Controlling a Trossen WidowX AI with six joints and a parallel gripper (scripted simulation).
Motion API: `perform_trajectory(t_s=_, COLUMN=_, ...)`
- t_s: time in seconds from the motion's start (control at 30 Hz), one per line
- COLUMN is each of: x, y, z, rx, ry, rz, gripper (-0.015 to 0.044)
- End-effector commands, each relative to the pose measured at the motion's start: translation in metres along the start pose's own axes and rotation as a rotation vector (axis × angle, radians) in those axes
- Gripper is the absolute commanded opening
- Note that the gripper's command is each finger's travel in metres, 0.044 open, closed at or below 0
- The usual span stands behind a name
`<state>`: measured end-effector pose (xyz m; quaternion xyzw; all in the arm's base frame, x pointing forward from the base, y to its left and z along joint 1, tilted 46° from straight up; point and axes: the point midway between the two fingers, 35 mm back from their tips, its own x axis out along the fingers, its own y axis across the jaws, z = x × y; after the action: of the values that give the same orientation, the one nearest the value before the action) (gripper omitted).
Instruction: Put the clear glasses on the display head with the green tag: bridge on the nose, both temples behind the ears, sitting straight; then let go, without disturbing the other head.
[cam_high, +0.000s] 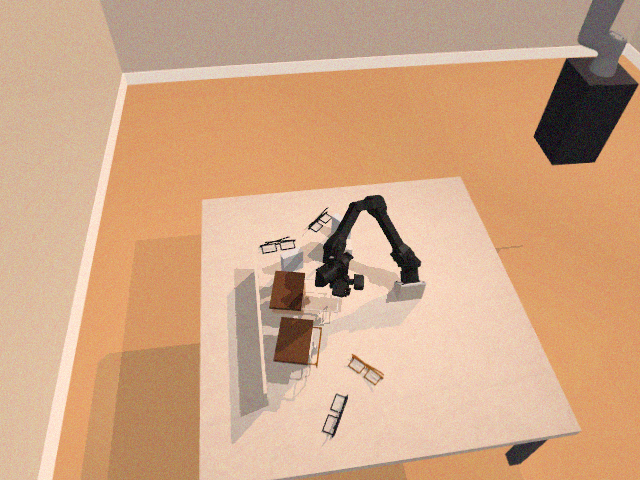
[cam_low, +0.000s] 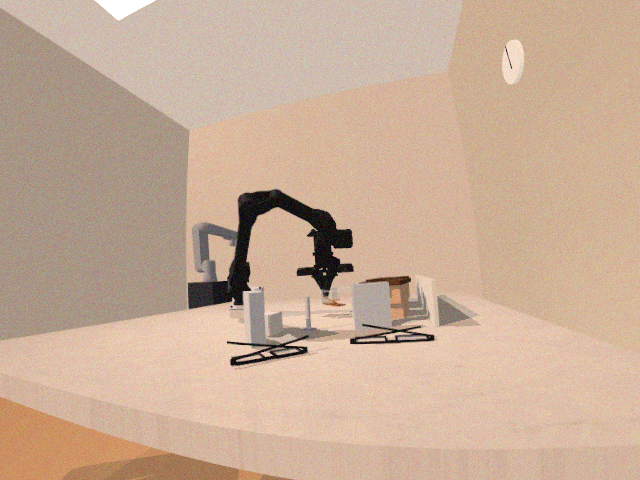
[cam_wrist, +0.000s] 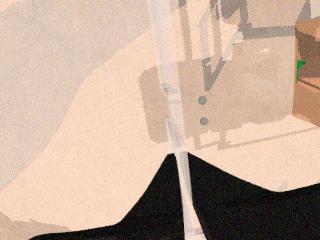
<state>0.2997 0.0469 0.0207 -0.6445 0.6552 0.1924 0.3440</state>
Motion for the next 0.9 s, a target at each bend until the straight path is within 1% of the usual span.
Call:
perform_trajectory(t_s=0.0, x=-0.002, y=-0.008, z=0.0, rx=0.002, ry=0.0, rz=-0.009, gripper=0.0)
perform_trajectory(t_s=0.87, x=-0.002, y=-0.036, z=0.0, rx=0.003, ry=0.0, rz=-0.01, gripper=0.0)
